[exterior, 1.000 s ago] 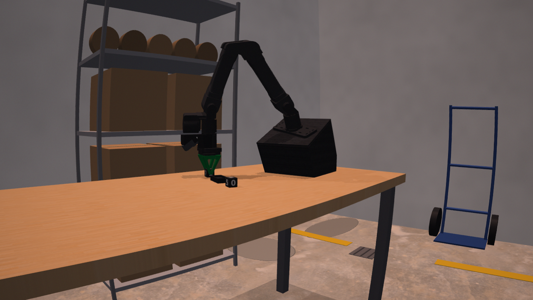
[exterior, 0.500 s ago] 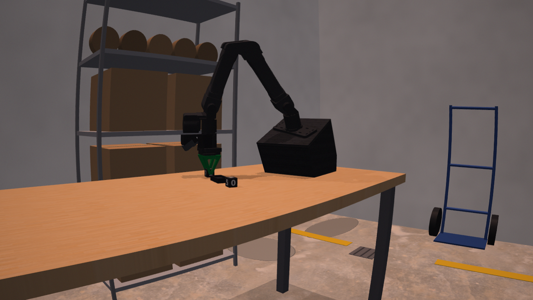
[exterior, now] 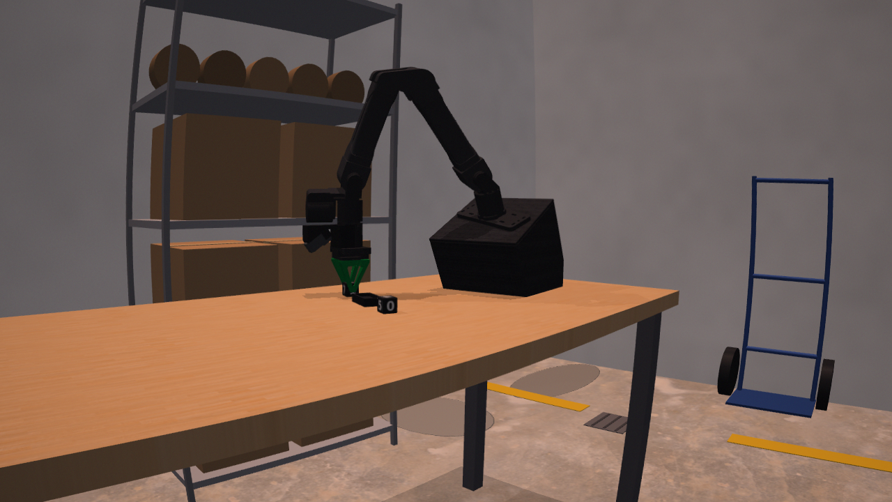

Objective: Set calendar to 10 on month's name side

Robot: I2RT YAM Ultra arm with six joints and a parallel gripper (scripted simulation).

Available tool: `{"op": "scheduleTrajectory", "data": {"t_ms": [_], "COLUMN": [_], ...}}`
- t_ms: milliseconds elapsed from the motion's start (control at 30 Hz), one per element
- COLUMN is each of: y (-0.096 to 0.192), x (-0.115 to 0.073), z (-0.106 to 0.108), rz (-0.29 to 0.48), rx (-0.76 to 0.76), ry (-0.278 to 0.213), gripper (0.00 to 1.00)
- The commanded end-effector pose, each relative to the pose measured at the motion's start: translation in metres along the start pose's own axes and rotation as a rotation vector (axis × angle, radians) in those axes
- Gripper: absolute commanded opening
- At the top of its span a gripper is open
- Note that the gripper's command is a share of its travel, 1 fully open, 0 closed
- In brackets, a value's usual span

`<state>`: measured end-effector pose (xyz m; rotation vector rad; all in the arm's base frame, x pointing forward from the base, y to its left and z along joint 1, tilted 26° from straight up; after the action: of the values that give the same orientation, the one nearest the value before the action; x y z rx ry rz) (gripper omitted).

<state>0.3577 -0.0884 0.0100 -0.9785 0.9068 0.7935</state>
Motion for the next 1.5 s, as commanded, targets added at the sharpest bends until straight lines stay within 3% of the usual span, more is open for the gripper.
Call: {"op": "scheduleTrajectory", "data": {"t_ms": [0,467,967,1467], "y": [-0.0051,-0.0051,-0.0051,-0.0051], "x": [-0.0023,-0.0023,-0.0023,-0.0051], "z": [0.0000,0.0000,0.0000,0.0000], "rz": [-0.019,-0.019,-0.019,-0.019], "rx": [-0.003,-0.003,-0.003,-0.003], "ry": [0.001,0.001,0.001,0.001], "gripper": [0.26,0.26,0.45,0.45]}}
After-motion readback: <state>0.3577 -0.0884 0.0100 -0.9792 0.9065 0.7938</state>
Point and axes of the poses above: the point where the finger pads meet when closed, its own x axis out along the fingers, its own z axis across the jaws, y = z × x, the point moved 3 cm from there along -x, back along the fingers, and after that the axes turned 12 degrees about x, right-handed, at the moved point
